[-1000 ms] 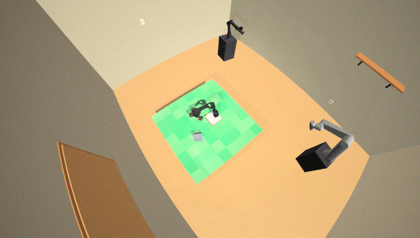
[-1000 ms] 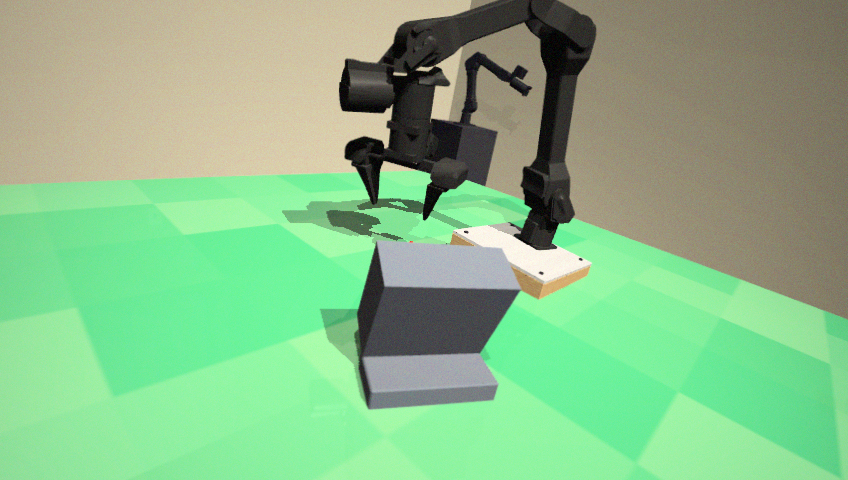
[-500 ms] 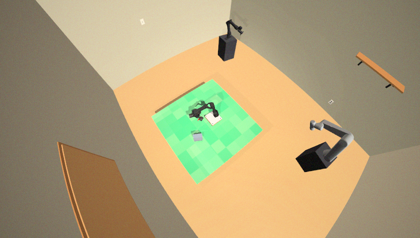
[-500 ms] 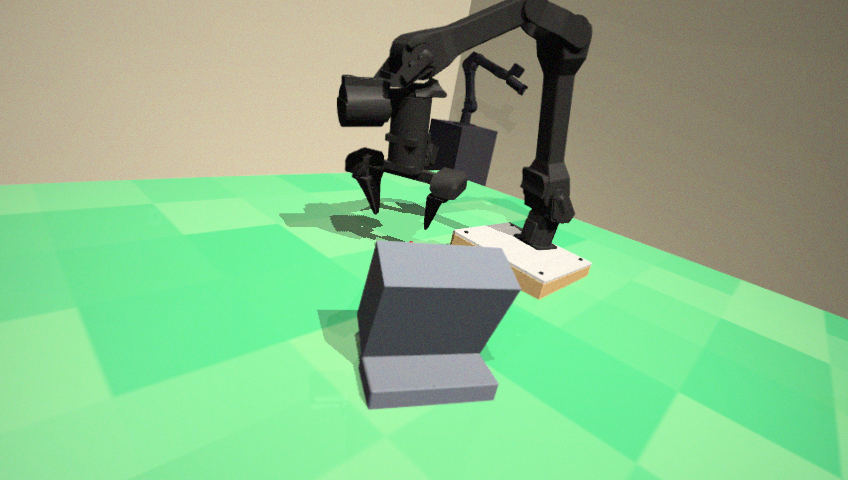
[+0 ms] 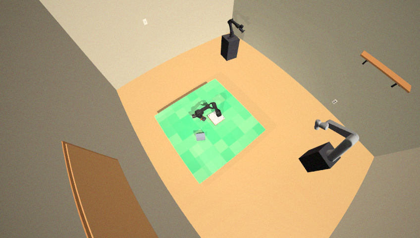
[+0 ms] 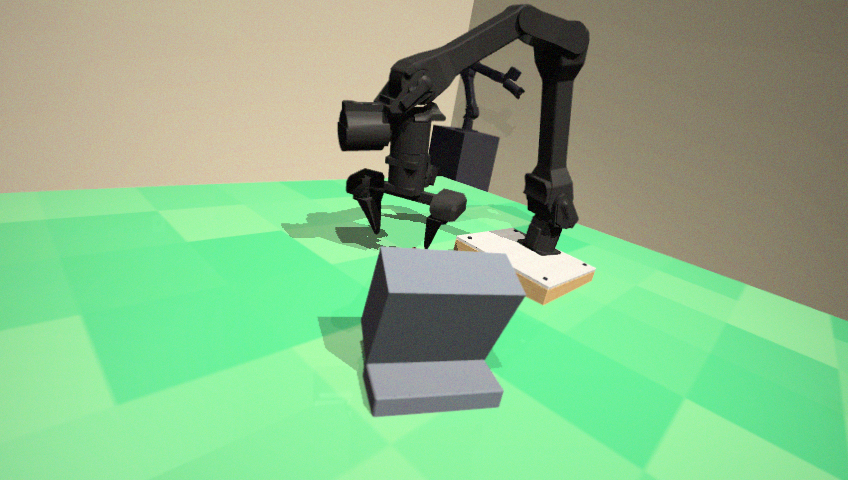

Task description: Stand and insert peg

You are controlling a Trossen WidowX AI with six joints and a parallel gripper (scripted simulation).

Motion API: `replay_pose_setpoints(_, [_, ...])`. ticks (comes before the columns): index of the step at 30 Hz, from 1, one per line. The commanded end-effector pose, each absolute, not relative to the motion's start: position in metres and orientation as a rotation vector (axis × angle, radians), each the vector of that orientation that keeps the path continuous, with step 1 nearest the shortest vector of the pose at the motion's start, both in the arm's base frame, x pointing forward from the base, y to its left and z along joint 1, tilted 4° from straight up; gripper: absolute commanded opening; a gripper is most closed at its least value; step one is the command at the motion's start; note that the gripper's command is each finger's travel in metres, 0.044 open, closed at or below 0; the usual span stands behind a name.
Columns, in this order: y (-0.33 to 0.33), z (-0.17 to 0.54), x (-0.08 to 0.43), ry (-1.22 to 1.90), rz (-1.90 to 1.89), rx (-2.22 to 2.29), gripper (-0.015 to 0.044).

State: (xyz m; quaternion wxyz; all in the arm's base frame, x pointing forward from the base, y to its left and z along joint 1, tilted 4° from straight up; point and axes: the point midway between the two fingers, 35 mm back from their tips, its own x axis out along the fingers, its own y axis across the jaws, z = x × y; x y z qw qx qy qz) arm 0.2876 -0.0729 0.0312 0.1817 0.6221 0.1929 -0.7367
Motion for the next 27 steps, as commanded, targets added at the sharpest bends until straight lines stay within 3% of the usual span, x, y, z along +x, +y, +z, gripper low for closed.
replay_pose_setpoints(1, [-0.073,0.024,0.286,0.54,-2.087,1.75,0.044])
replay_pose_setpoints(21, [-0.071,-0.006,0.284,0.535,-2.088,1.753,0.044])
replay_pose_setpoints(27, [-0.071,-0.006,0.284,0.535,-2.088,1.753,0.0282])
